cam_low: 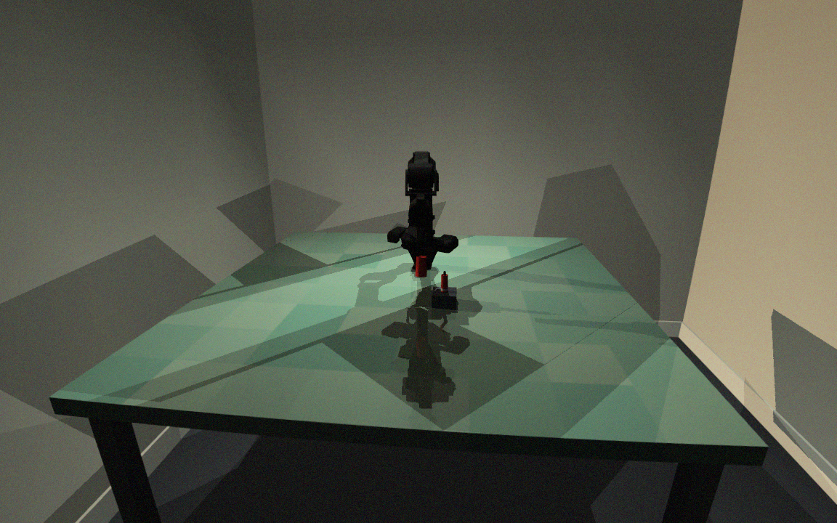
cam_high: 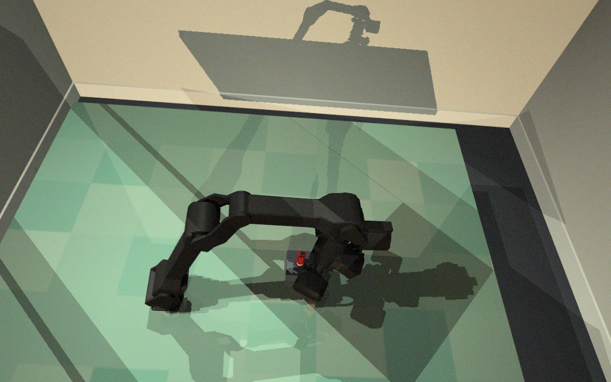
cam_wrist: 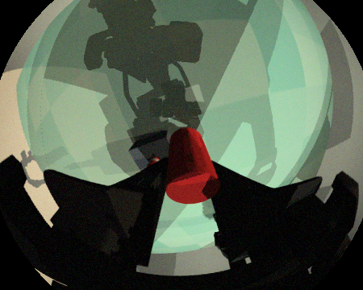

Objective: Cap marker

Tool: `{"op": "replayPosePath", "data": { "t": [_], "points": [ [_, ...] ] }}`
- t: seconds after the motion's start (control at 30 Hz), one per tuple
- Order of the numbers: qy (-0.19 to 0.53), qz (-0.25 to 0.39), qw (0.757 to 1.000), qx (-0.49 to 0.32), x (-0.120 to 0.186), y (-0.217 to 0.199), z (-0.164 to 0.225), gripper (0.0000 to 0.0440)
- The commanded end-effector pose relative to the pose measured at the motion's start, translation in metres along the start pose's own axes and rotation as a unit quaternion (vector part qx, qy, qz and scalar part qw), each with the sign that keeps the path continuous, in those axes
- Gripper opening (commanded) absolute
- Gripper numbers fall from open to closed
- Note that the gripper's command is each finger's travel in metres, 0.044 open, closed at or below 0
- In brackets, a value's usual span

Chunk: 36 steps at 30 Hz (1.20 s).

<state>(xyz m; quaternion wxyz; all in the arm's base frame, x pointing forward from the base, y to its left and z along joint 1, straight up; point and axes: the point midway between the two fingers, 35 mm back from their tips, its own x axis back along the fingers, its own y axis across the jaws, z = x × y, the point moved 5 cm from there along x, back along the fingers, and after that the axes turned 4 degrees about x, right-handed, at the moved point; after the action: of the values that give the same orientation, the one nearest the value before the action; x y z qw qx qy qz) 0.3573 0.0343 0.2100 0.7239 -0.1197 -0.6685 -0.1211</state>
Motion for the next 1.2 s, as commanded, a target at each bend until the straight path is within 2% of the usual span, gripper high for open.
{"op": "replayPosePath", "data": {
  "t": [0.0, 0.33, 0.63, 1.17],
  "points": [
    [0.002, -0.003, 1.000, 0.010, 0.005, 0.012, 0.014, 0.0000],
    [0.006, 0.002, 0.999, 0.040, 0.013, 0.038, 0.046, 0.0000],
    [0.006, 0.006, 0.999, 0.053, 0.012, 0.045, 0.058, 0.0000],
    [0.021, 0.018, 0.997, 0.067, -0.021, 0.045, 0.056, 0.0000]
  ]
}}
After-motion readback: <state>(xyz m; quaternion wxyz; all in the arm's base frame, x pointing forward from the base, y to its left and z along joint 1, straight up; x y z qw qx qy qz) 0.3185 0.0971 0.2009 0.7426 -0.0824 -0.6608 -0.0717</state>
